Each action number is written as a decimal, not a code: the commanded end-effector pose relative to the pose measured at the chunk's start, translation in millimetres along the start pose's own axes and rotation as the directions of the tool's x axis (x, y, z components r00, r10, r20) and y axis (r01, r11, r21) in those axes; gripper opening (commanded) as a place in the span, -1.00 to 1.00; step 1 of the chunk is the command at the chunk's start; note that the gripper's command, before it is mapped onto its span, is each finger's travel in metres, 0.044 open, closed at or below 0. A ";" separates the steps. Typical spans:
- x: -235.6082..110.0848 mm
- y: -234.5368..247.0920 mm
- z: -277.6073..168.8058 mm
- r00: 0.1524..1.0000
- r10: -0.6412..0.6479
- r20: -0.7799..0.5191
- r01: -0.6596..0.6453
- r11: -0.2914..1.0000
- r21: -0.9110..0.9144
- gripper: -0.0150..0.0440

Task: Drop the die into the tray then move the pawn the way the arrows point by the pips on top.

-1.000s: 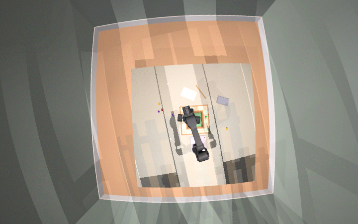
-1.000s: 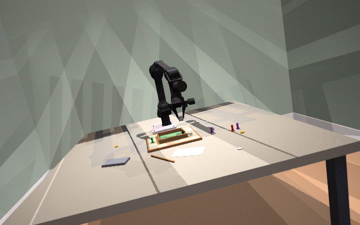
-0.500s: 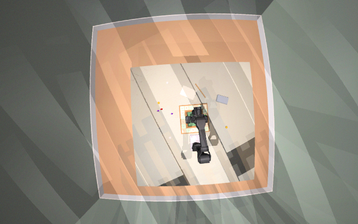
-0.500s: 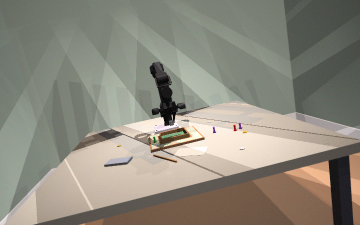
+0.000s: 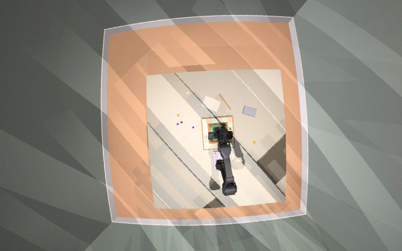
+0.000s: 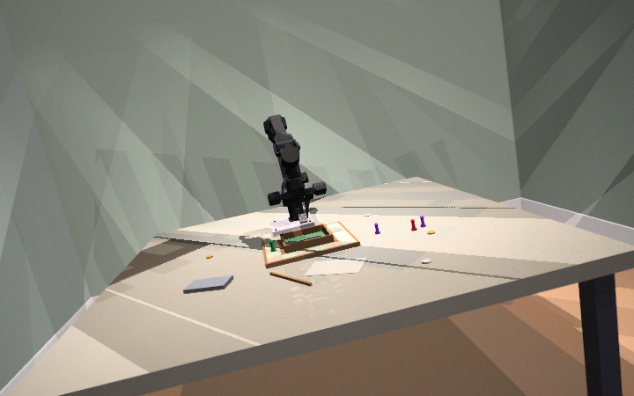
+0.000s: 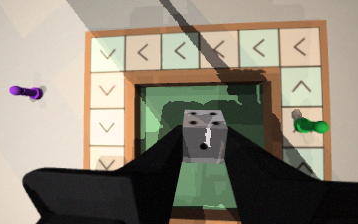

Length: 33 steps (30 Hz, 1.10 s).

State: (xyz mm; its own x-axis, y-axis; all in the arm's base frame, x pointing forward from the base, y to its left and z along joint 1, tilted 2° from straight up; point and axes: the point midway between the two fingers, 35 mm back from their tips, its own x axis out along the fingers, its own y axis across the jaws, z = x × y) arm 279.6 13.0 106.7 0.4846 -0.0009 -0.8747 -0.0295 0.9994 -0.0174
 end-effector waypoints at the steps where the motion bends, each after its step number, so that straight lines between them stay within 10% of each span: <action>1: 1.7 -0.4 -2.4 0.994 -0.002 0.109 0.003 1.000 -0.004 -0.49; 10: 0.6 0.0 0.3 0.924 0.000 0.382 0.001 1.000 -0.001 -0.49; 33: -35.2 -2.4 -18.9 0.924 -0.001 0.383 -0.001 1.000 0.003 -0.49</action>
State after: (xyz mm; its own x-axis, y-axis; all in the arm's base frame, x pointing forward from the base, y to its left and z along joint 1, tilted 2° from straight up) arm 245.9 10.0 128.3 0.7819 0.0116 -0.6232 -0.0272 0.9995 -0.0155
